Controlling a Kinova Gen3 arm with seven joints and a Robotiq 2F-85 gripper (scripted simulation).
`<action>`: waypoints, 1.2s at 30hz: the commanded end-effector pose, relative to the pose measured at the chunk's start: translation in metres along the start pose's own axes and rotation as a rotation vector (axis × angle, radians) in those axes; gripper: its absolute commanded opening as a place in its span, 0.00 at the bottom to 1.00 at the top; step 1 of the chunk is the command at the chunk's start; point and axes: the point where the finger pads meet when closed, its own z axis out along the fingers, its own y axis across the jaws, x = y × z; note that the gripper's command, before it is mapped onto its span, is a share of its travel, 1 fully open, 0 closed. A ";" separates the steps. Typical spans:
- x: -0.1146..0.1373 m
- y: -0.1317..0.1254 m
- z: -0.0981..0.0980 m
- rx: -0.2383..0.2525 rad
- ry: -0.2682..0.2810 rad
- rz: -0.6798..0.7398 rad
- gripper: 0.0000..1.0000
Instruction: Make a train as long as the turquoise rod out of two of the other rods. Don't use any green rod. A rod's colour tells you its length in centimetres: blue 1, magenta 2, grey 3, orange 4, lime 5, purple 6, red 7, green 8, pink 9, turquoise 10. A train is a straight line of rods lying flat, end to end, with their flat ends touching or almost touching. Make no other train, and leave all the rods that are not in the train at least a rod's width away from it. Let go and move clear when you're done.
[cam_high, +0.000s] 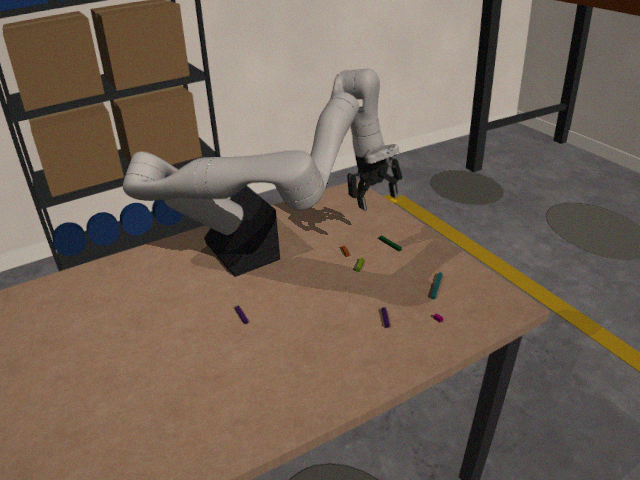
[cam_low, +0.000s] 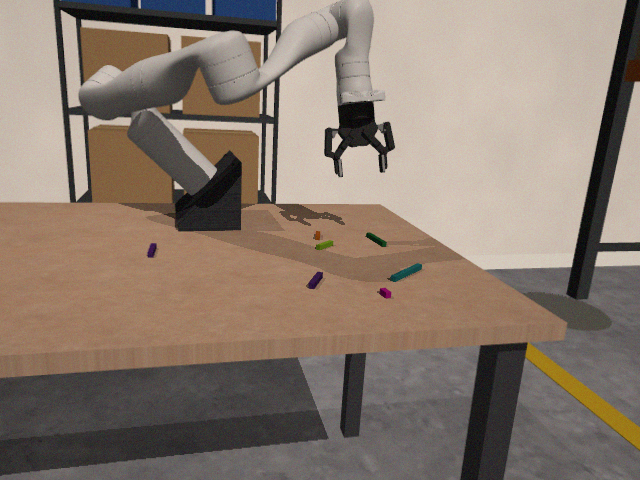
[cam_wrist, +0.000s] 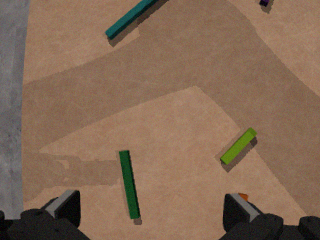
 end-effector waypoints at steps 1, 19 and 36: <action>-0.019 -0.003 -0.002 -0.017 -0.013 -0.023 1.00; -0.074 0.017 -0.016 -0.130 -0.124 -0.074 1.00; -0.078 0.019 -0.017 -0.137 -0.131 -0.078 1.00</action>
